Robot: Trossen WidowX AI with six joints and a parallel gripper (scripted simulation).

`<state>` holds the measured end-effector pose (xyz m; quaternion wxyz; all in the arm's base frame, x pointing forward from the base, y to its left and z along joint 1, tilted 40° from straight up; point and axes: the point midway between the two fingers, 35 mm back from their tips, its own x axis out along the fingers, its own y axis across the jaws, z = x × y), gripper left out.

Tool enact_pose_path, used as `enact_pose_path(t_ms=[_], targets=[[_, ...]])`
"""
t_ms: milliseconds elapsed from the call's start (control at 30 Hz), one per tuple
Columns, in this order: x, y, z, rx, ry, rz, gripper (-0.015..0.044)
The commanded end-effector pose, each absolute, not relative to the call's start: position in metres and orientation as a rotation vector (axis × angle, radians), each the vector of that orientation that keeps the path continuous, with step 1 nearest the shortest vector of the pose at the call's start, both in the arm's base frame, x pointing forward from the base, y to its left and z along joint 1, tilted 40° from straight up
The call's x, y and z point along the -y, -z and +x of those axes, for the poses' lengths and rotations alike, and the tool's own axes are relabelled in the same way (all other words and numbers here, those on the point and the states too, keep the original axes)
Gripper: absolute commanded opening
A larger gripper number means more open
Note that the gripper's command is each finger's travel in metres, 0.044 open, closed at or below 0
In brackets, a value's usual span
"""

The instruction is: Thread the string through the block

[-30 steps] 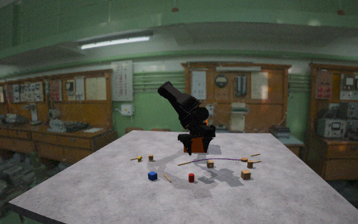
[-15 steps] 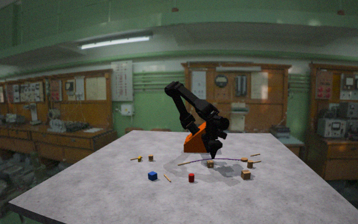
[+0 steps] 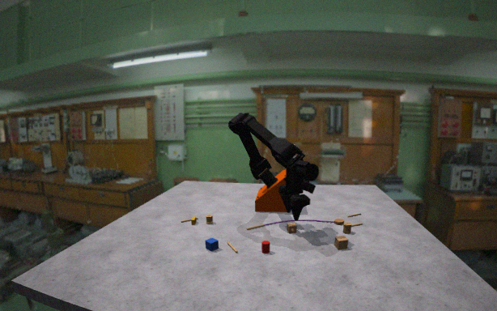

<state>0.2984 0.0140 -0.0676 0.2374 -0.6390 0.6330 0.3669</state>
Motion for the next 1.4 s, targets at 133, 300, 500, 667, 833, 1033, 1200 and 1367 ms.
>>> enact_pose_path(t_ms=[133, 300, 500, 667, 833, 1033, 1200, 1367], targets=[[-0.0143, 0.0676, 0.2984, -1.734, -1.016, -1.751, 0.0241], [-0.0140, 0.0674, 0.2989, -1.734, -1.006, -1.751, 0.0241], [-0.0140, 0.0674, 0.2989, -1.734, -1.006, -1.751, 0.0189], [-0.0140, 0.0674, 0.2989, -1.734, -1.006, -1.751, 0.0057], [-0.0140, 0.0674, 0.2989, -1.734, -1.006, -1.751, 0.0000], [-0.0140, 0.0674, 0.2989, -1.734, -1.006, -1.751, 0.0000], [-0.0140, 0.0674, 0.2989, -1.734, -1.006, -1.751, 0.0000], [-0.0140, 0.0674, 0.2989, -1.734, -1.006, -1.751, 0.0026]])
